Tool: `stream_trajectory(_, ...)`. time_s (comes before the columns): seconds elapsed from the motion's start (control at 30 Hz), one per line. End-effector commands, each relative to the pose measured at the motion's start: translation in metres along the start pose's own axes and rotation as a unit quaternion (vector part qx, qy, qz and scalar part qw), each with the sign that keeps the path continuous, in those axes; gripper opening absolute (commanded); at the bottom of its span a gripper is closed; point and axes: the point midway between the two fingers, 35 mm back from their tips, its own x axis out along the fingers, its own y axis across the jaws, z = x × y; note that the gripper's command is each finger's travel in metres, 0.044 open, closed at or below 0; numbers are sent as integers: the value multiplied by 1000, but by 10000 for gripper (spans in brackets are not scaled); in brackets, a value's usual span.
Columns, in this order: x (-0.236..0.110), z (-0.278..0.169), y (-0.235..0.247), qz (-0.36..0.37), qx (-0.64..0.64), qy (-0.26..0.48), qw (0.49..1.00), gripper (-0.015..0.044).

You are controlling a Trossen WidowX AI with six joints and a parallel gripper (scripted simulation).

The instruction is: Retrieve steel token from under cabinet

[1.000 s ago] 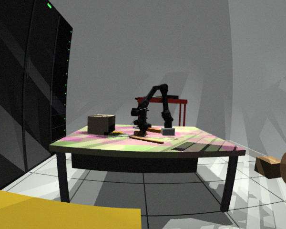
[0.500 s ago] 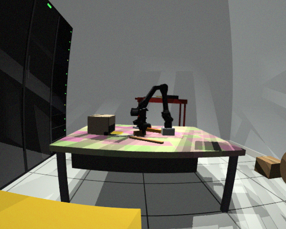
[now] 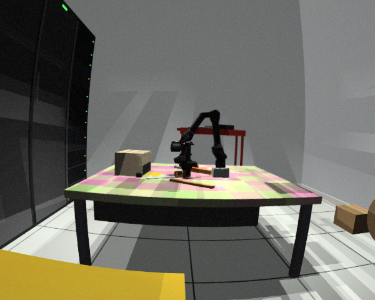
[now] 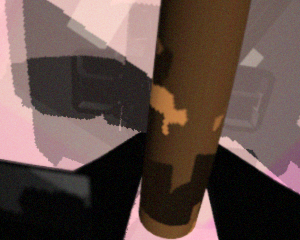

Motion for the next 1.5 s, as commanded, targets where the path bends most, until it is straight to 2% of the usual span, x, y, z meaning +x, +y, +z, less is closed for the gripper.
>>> stream_trajectory(0.0,0,-1,-5,0,0,-1,1000,0)
stream_trajectory(1.47,0,-14,-47,-2,-2,-1,1000,0)
